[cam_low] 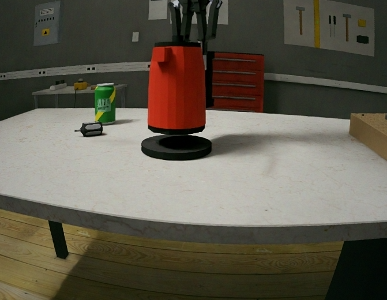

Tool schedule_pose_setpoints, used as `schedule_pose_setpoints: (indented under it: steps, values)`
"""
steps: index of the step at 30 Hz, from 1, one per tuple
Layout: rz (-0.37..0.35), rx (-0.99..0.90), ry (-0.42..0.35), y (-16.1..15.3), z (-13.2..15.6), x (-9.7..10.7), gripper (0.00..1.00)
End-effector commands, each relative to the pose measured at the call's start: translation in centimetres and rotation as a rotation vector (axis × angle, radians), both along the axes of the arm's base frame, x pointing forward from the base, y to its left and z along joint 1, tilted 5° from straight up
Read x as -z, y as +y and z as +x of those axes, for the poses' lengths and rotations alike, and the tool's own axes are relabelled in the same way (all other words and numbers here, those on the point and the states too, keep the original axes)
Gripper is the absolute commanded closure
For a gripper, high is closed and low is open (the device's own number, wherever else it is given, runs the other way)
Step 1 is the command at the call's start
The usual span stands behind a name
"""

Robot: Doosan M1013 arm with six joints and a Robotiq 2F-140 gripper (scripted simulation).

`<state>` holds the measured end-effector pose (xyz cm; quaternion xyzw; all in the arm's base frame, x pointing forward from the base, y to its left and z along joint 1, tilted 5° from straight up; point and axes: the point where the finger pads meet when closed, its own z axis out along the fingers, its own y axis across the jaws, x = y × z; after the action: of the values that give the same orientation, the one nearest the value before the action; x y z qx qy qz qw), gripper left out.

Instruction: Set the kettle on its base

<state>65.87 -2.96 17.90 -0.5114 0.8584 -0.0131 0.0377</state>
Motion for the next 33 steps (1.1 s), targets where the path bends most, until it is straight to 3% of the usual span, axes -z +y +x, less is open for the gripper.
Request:
schedule_pose_setpoints:
  steps: [1, 22, 33]
  values:
    - [0.0, 0.0, -0.001, 0.0, 0.0, -0.1, 0.9]
    - [0.0, 0.0, -0.001, 0.0, 0.0, 0.0, 0.9]
    - [0.0, 0.0, -0.001, 0.0, 0.2, 1.5, 0.9]
